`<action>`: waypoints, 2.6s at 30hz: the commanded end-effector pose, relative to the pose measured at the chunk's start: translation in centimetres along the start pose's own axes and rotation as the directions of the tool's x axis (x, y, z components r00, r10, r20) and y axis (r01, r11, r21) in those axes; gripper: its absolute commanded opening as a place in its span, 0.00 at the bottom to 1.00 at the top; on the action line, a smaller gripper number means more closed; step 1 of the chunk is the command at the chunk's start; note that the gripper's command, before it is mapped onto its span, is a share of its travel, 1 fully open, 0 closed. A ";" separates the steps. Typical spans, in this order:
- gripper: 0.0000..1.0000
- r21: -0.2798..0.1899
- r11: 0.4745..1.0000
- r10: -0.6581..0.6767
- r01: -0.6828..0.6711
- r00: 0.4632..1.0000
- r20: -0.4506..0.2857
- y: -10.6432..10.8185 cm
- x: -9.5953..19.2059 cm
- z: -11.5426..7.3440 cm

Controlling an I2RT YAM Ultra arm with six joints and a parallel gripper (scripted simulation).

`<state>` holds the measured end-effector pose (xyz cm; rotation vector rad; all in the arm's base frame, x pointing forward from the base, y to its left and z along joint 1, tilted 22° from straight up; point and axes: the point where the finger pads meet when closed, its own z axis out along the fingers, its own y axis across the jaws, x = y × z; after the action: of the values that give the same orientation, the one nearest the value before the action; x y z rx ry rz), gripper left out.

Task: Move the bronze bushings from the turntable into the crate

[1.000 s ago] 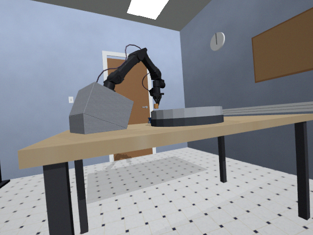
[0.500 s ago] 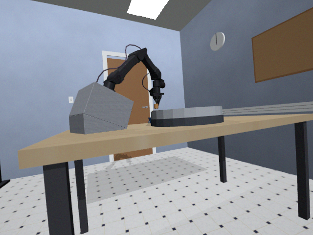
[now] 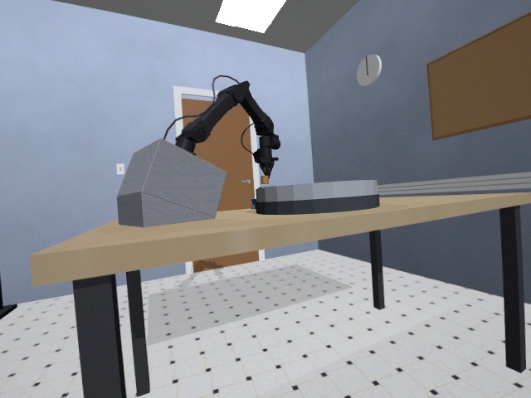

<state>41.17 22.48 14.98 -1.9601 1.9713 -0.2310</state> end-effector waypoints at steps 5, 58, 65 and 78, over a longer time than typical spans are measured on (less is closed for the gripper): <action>0.00 0.000 1.000 -0.010 0.010 1.000 0.004 -0.1 -0.9 -0.3; 0.00 0.012 1.000 -0.009 0.009 1.000 0.011 -0.4 -1.2 -0.9; 0.00 0.012 1.000 -0.009 0.009 1.000 0.011 -0.4 -1.2 -0.9; 0.00 0.030 1.000 -0.008 0.008 1.000 0.020 -0.5 -1.4 -1.8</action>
<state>41.24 23.03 14.95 -1.9633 1.9696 -0.2293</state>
